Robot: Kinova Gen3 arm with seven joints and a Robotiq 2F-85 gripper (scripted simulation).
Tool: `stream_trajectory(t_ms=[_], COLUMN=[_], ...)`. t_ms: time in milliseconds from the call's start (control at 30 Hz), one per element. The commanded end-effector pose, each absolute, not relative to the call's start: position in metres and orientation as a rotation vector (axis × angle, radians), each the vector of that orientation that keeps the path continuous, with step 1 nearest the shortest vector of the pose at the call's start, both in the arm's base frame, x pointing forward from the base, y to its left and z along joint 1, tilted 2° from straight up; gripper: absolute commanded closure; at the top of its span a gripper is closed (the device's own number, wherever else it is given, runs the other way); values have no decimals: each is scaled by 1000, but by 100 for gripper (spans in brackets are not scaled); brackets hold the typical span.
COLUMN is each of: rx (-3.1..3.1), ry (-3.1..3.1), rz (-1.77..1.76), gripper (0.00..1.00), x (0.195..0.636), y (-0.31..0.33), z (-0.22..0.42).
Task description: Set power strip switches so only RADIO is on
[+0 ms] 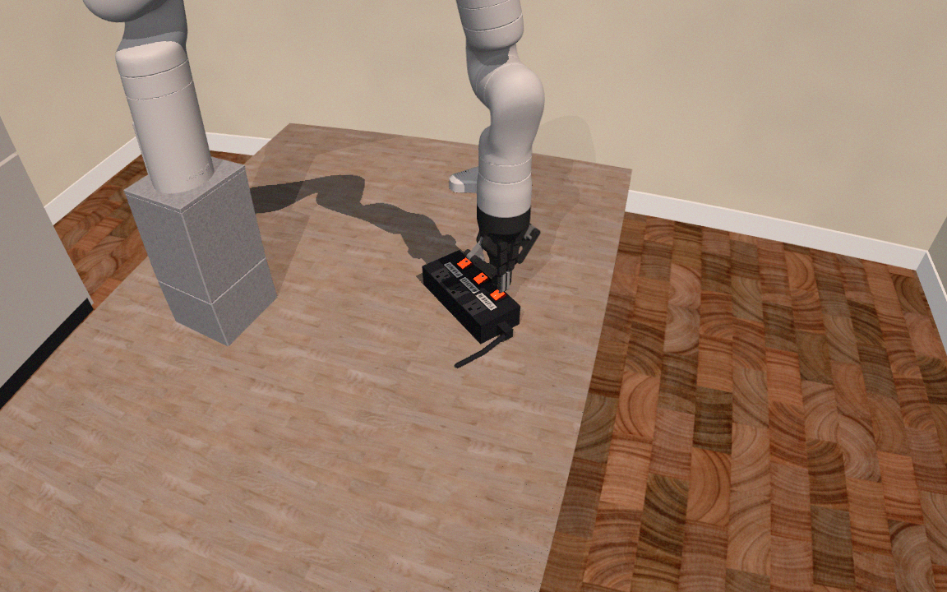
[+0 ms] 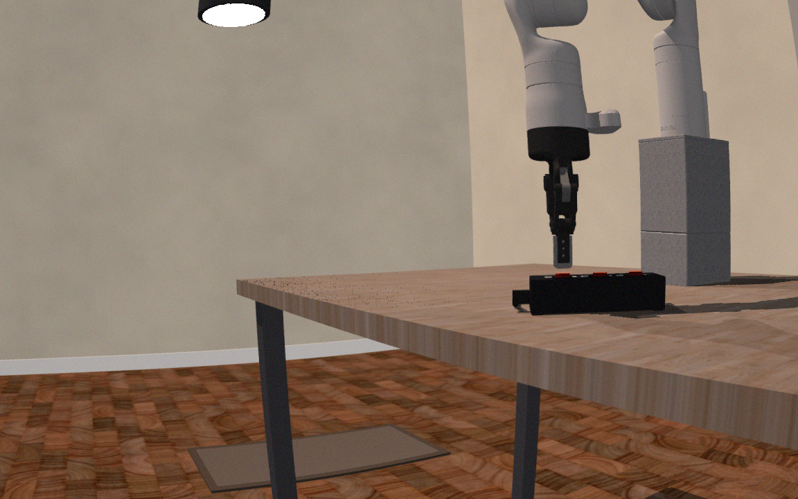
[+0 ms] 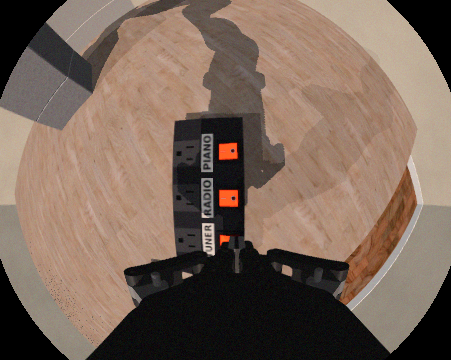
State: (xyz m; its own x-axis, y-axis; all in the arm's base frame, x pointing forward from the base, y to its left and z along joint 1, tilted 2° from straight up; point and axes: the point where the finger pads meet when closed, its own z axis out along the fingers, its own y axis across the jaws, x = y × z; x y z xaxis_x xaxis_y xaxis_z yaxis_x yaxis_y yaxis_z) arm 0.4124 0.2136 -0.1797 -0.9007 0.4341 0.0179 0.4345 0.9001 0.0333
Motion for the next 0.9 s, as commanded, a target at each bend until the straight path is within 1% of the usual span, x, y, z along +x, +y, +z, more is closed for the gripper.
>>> stream_trajectory(t_ms=[0,867], rx=[-716,-717], ry=[-3050,-3052], rz=[-65,-67], gripper=[100,100], x=[412,414], y=[215,216], z=[-180,-189])
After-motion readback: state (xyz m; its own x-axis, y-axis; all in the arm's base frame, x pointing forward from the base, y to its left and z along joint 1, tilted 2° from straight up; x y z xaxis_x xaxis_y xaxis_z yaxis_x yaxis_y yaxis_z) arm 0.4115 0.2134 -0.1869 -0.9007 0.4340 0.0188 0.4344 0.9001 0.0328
